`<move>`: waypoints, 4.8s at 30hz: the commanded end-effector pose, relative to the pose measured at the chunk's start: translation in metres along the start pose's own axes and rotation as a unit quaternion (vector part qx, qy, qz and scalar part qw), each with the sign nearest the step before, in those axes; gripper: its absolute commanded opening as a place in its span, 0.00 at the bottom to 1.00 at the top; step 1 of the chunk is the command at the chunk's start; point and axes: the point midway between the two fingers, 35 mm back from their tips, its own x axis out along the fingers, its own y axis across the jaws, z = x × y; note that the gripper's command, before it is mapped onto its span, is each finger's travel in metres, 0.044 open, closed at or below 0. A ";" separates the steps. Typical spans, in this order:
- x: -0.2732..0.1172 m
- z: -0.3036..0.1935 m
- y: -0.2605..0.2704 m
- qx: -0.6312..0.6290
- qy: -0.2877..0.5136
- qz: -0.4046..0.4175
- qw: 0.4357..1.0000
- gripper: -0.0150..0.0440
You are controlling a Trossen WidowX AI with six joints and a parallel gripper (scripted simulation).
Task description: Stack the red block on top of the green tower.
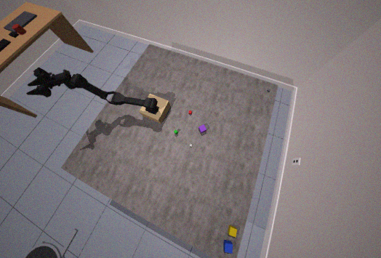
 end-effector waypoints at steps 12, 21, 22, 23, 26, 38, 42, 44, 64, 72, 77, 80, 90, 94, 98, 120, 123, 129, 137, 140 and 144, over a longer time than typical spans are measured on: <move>-0.045 0.157 0.115 0.012 -0.183 0.068 0.981 1.00; -0.130 0.259 0.241 0.030 -0.314 0.197 0.928 1.00; -0.142 0.267 0.255 0.032 -0.325 0.214 0.921 1.00; -0.153 0.274 0.268 0.035 -0.335 0.232 0.913 1.00; -0.190 0.292 0.309 0.040 -0.361 0.285 0.887 1.00; -0.358 0.314 0.449 0.076 -0.403 0.517 0.751 1.00; -0.421 0.300 0.491 0.059 -0.393 0.595 0.699 1.00; -0.453 0.289 0.510 0.047 -0.383 0.634 0.671 1.00; -0.738 0.045 0.582 -0.162 -0.092 0.915 0.358 1.00; -0.794 -0.091 0.540 -0.308 0.095 0.912 0.253 1.00; -0.802 -0.166 0.504 -0.404 0.204 0.866 0.213 1.00; -0.798 -0.206 0.478 -0.463 0.266 0.823 0.196 1.00; -0.767 -0.276 0.418 -0.584 0.379 0.694 0.182 1.00; -0.769 -0.274 0.417 -0.584 0.379 0.694 0.182 1.00; -0.771 -0.282 0.415 -0.584 0.379 0.694 0.182 1.00; -0.784 -0.325 0.405 -0.584 0.379 0.694 0.182 1.00; -0.785 -0.330 0.404 -0.584 0.379 0.694 0.182 1.00; -0.787 -0.338 0.402 -0.584 0.379 0.694 0.182 1.00; -0.787 -0.338 0.402 -0.584 0.379 0.694 0.182 1.00; -0.787 -0.338 0.402 -0.584 0.379 0.694 0.182 1.00; -0.787 -0.338 0.402 -0.584 0.379 0.694 0.182 1.00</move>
